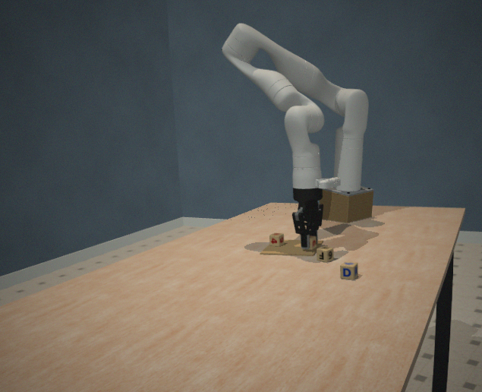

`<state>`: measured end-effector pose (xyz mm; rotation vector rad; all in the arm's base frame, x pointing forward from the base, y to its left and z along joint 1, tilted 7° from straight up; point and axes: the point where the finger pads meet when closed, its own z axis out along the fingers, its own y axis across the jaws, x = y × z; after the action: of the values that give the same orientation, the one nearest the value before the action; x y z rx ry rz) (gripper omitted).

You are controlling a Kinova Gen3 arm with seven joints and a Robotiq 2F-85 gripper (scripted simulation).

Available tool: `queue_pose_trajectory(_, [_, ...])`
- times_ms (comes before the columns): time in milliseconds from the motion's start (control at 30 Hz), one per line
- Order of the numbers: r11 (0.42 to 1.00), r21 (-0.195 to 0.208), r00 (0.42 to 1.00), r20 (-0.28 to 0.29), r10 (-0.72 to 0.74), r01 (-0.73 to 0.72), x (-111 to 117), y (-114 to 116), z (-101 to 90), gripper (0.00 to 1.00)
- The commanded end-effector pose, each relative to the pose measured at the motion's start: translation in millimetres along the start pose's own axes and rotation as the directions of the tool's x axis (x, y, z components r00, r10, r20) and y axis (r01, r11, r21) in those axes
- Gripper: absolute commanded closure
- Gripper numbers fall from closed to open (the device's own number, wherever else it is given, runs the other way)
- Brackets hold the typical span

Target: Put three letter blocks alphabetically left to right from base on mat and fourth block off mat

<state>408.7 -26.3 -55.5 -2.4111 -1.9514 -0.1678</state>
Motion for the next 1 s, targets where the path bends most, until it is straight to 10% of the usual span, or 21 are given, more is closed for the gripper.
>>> queue_pose_trajectory(0, [1.000,-0.002,1.000,-0.001,0.005,-0.005,1,0,-1.2,0.54])
queue_pose_trajectory(967, [1.000,-0.002,1.000,0.000,0.001,-0.001,1,1,-89.7,0.54])
